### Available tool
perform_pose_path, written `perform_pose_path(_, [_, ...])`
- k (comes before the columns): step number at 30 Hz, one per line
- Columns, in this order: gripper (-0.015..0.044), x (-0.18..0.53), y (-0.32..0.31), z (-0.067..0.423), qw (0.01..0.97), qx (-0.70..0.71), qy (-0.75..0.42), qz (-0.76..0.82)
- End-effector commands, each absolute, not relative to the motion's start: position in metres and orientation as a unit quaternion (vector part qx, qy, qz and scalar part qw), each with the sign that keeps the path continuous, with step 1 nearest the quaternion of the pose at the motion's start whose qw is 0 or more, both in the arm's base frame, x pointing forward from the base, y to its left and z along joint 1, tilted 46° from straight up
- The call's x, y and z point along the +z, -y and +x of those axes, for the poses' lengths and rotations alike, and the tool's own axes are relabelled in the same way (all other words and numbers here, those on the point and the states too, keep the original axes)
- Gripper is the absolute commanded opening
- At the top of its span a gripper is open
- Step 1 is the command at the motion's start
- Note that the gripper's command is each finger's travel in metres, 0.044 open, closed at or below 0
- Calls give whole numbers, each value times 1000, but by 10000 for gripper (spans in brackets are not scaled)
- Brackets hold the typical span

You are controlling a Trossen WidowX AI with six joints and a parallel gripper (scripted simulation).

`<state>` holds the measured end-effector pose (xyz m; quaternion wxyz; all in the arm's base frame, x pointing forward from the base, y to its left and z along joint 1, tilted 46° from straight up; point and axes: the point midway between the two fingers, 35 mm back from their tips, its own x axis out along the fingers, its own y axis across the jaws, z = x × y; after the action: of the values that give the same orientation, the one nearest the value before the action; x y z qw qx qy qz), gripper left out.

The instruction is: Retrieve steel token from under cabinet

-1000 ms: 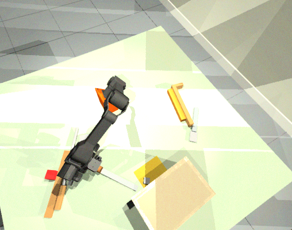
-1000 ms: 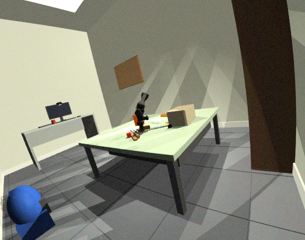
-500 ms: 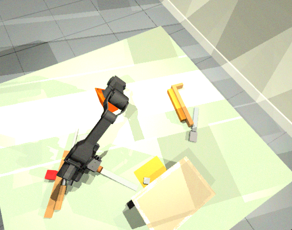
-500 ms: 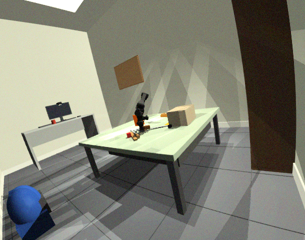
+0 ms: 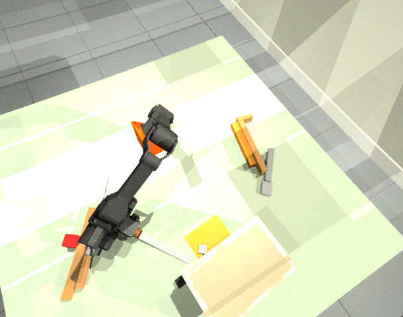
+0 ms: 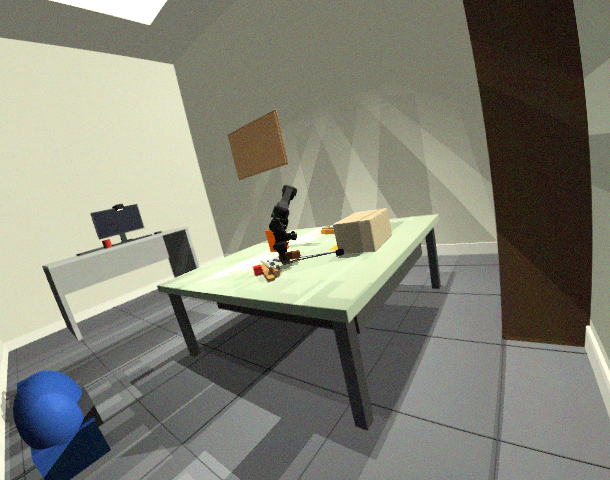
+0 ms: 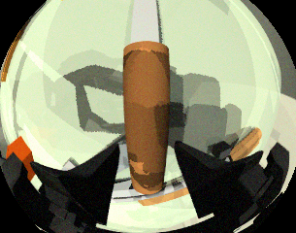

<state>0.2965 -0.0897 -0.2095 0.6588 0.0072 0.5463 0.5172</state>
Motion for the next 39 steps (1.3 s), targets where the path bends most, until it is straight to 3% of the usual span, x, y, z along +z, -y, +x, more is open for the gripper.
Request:
perform_pose_path(1, [191, -209, 90, 297, 659, 517, -546, 7])
perform_pose_path(3, [139, -209, 90, 297, 659, 517, -546, 7])
perform_pose_path(11, [85, -209, 90, 297, 659, 517, -546, 7])
perform_pose_path(15, [0, -209, 90, 297, 659, 517, -546, 7])
perform_pose_path(39, [0, -213, 87, 295, 659, 518, -546, 9])
